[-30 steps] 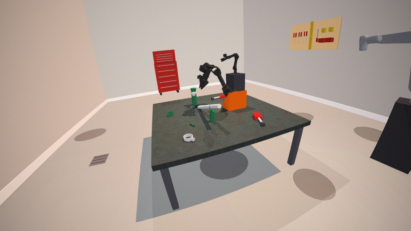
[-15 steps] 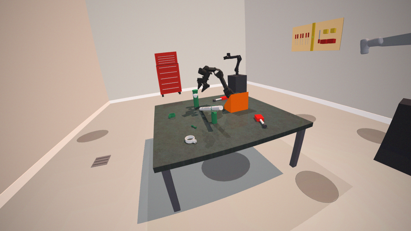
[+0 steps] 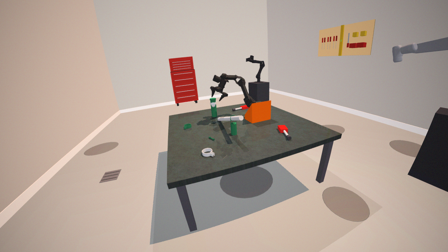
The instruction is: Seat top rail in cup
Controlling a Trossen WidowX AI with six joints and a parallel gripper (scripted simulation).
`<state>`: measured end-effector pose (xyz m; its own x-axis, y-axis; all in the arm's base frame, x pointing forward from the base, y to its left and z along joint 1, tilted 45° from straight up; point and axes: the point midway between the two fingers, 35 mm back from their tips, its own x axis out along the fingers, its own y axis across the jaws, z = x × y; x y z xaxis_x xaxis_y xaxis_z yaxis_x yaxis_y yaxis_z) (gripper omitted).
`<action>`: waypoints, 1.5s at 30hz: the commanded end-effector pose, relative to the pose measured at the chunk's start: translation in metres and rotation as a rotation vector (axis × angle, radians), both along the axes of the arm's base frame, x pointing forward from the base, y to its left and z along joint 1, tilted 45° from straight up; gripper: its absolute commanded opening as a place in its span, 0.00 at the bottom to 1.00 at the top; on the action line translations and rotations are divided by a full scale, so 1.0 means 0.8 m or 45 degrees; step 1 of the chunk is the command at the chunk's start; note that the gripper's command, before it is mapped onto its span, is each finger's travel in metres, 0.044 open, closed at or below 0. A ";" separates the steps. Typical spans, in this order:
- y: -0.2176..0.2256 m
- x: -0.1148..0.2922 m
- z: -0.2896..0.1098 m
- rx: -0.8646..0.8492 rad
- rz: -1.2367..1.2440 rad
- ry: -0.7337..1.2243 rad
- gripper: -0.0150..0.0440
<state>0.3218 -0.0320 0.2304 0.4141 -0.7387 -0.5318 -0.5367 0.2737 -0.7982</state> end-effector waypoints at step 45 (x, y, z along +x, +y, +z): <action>-0.111 -0.001 -0.002 -0.323 0.347 0.505 1.00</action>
<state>0.3197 -0.1171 0.2335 0.4151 -0.7597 -0.5005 -0.8296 -0.0902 -0.5510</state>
